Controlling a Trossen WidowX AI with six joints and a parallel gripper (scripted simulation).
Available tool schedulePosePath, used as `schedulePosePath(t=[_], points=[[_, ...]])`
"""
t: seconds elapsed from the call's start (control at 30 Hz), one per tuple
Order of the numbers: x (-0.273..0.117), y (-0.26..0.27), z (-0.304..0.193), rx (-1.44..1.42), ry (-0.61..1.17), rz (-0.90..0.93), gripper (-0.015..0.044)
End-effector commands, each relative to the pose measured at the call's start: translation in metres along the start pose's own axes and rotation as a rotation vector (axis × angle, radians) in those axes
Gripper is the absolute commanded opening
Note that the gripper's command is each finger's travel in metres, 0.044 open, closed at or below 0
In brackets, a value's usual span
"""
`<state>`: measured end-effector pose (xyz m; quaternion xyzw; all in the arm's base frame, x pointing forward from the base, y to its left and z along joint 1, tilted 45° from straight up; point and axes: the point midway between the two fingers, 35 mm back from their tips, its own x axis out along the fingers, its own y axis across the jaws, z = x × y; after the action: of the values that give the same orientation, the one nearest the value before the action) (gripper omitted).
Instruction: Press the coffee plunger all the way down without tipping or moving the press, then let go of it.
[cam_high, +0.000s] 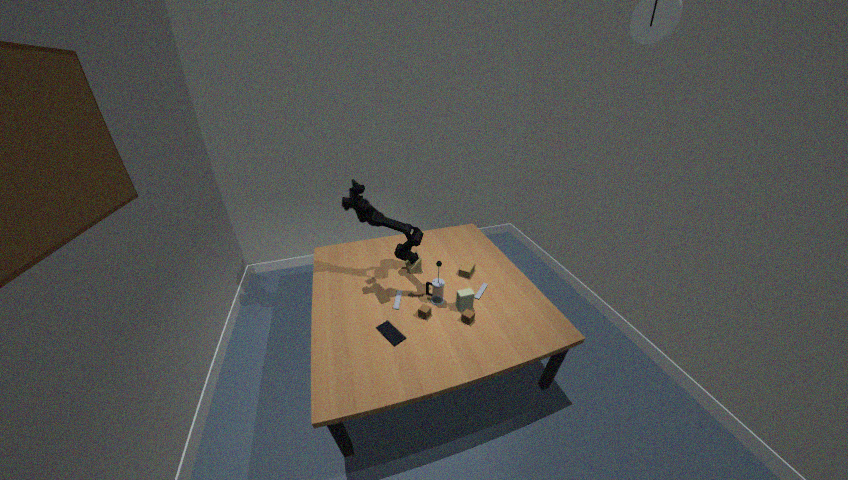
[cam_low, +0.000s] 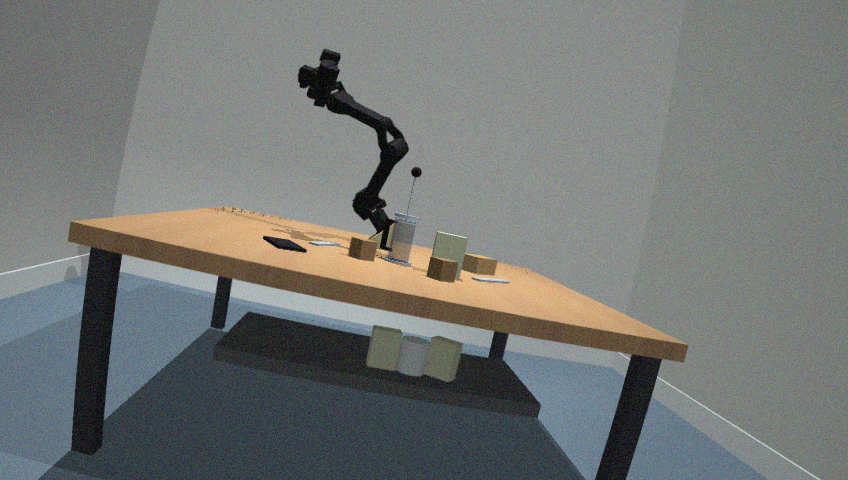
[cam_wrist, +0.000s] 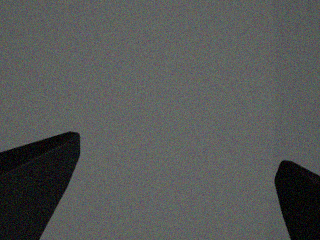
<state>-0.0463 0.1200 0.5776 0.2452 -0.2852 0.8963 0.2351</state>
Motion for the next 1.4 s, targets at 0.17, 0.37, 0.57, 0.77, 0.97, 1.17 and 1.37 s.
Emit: schedulePosePath(t=[0.17, 0.37, 0.57, 0.77, 0.97, 1.17, 1.37], points=[[0.005, 0.021, 0.007, 0.039, -0.077, 0.09, 0.044], [0.015, 0.069, 0.027, 0.101, -0.166, 0.253, 0.044], [0.01, 0.132, 0.056, 0.255, -0.26, 0.507, 0.044], [-0.004, 0.166, 0.079, 0.274, -0.337, 0.635, 0.044], [-0.032, 0.202, 0.107, 0.309, -0.434, 0.794, 0.044], [-0.087, 0.24, 0.141, 0.4, -0.505, 1.047, 0.044], [-0.171, 0.254, 0.173, 0.478, -0.602, 1.345, 0.044]])
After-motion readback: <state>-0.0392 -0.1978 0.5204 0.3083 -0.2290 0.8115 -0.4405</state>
